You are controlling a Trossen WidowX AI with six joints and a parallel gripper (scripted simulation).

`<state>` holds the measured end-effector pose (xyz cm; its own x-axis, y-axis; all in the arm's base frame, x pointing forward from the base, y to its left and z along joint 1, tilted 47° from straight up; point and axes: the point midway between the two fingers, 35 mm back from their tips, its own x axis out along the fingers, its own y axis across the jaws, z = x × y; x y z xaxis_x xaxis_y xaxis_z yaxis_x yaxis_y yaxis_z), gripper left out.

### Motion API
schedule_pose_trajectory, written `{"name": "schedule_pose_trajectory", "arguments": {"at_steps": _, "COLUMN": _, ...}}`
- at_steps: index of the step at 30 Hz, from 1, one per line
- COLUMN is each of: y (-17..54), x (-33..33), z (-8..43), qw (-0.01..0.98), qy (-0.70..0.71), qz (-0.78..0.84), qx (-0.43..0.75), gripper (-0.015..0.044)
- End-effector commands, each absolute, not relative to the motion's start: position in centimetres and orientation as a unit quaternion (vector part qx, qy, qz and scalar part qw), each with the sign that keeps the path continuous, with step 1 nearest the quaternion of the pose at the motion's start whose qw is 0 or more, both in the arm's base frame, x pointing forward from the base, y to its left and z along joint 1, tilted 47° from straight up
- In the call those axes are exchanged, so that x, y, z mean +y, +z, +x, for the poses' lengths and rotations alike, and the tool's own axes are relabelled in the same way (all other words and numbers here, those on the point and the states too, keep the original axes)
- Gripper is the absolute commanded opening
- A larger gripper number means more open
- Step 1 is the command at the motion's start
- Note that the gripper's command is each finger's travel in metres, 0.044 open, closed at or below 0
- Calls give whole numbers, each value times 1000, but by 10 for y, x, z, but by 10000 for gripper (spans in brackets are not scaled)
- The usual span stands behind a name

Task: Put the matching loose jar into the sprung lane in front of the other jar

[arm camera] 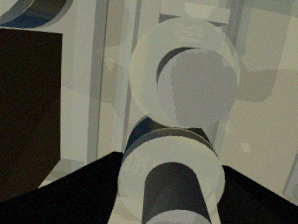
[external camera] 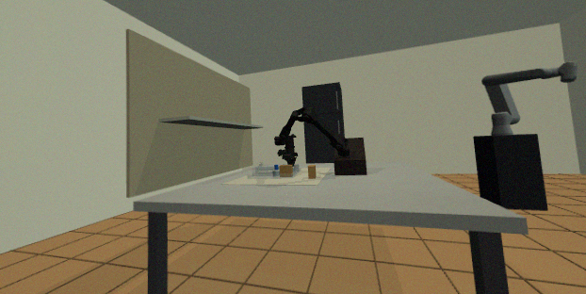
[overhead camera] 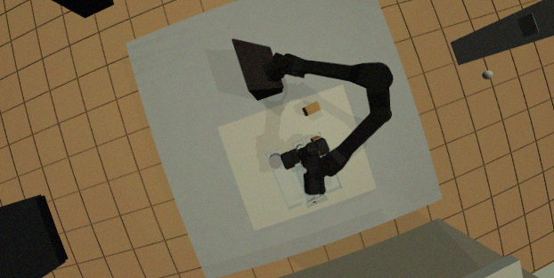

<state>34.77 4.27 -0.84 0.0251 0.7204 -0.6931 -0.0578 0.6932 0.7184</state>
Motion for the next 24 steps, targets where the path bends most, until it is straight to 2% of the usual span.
{"name": "schedule_pose_trajectory", "arguments": {"at_steps": 1, "y": -9, "x": 45, "z": 350, "qw": 670, "qy": 295, "qz": 263, "qx": 628, "gripper": 0}}
{"name": "schedule_pose_trajectory", "arguments": {"at_steps": 24, "y": -14, "x": 50, "z": 349, "qw": 670, "qy": 295, "qz": 263, "qx": 628, "gripper": 0}}
